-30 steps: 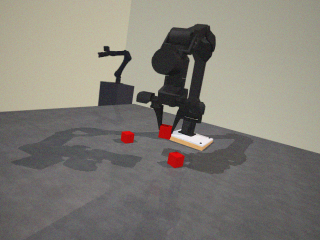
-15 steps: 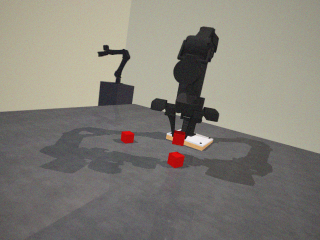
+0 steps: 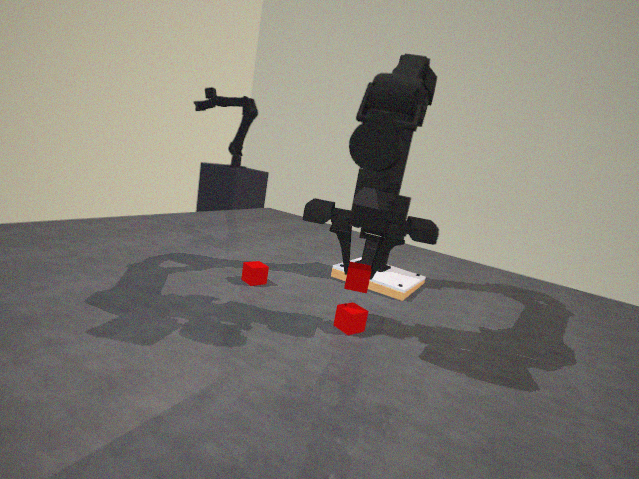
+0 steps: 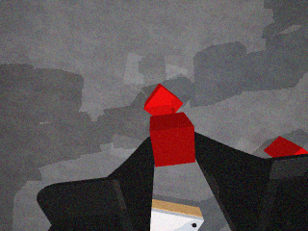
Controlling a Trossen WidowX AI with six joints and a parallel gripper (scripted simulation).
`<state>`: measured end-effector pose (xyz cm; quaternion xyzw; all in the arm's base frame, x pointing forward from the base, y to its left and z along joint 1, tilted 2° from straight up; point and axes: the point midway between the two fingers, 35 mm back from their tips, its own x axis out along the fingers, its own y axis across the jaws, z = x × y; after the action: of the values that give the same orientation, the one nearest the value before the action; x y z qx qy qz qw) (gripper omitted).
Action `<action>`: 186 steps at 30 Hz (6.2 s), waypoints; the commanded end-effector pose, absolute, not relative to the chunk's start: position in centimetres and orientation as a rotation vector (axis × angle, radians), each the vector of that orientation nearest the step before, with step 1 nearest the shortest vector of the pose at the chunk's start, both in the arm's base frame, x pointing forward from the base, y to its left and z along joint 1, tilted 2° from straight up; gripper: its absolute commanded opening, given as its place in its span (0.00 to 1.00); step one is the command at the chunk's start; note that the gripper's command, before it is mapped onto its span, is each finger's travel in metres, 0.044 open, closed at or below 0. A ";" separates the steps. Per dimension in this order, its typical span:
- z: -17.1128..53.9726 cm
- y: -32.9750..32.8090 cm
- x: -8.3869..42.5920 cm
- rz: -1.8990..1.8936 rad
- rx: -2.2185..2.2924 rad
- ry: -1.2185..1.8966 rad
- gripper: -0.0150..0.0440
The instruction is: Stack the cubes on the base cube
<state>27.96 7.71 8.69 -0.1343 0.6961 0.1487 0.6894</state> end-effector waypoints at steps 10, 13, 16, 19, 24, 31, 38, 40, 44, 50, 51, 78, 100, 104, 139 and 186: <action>6.4 7.8 27.8 0.331 -0.293 1.560 0.43; 6.3 7.8 27.8 0.331 -0.293 1.560 0.43; 6.3 7.8 27.8 0.331 -0.293 1.560 0.43; 6.3 7.8 27.8 0.331 -0.293 1.560 0.43; 6.2 7.8 27.8 0.331 -0.293 1.560 0.43; 6.2 7.8 27.8 0.331 -0.293 1.560 0.43; 6.2 7.8 27.8 0.331 -0.293 1.560 0.60; 6.2 7.8 27.8 0.331 -0.293 1.560 0.60; 6.4 7.8 27.8 0.331 -0.294 1.560 0.60; 7.5 7.7 27.8 0.331 -0.299 1.560 0.60; 7.6 7.7 27.8 0.331 -0.299 1.560 0.60; 10.2 1.3 28.6 0.506 -0.479 1.534 0.70; 13.4 -12.5 26.9 0.987 -0.963 1.354 0.70; 13.4 -12.5 26.9 0.987 -0.963 1.354 0.70; 3.6 -12.5 26.8 0.987 -0.963 1.354 0.70; 11.0 -12.7 27.2 0.987 -0.964 1.354 0.43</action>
<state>27.22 -12.65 9.72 -0.4045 0.5783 0.4237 0.5678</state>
